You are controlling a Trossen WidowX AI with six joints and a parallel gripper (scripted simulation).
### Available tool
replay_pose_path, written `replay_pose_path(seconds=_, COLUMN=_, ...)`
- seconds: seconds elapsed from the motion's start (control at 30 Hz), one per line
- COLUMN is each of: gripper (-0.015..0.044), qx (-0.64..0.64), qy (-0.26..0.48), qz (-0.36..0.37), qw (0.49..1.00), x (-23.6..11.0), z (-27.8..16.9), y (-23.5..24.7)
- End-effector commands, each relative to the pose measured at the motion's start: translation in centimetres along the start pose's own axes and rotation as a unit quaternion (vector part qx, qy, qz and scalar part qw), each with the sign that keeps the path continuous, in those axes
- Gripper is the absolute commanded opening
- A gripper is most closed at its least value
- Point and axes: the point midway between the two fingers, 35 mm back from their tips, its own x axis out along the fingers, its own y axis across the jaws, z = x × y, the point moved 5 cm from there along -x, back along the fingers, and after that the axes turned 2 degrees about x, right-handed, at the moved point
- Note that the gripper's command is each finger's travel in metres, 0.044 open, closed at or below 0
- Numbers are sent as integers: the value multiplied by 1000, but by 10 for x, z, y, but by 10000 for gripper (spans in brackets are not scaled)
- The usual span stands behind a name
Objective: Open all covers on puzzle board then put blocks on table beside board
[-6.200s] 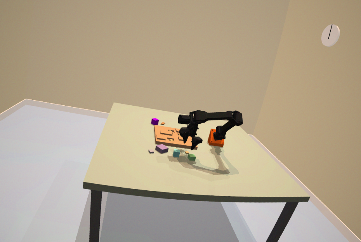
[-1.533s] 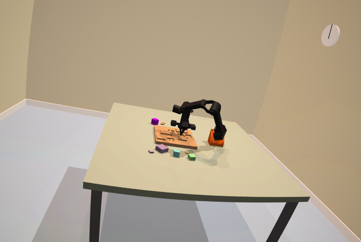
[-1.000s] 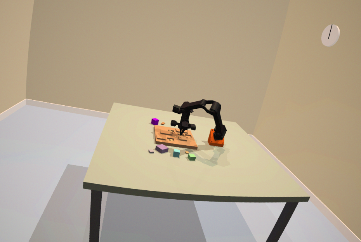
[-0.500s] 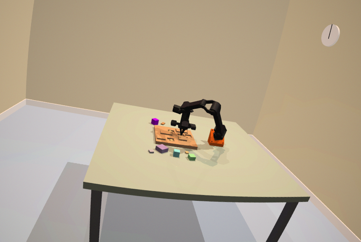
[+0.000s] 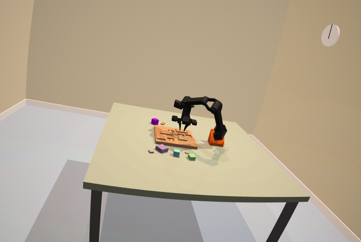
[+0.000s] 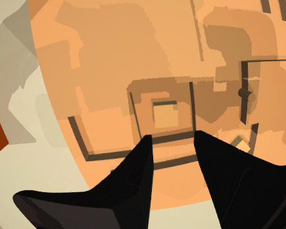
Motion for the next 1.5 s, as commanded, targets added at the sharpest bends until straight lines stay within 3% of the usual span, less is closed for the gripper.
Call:
replay_pose_path(seconds=0.0, gripper=144, qx=-4, qy=3, qz=0, qw=1000, x=-18, z=0, y=0)
replay_pose_path(seconds=0.2, gripper=144, qx=-5, qy=3, qz=0, qw=1000, x=-24, z=0, y=1)
replay_pose_path(seconds=0.67, gripper=144, qx=-5, qy=2, qz=0, qw=1000, x=9, z=1, y=0)
replay_pose_path(seconds=1.47, gripper=144, qx=-5, qy=2, qz=0, qw=1000, x=9, z=1, y=0)
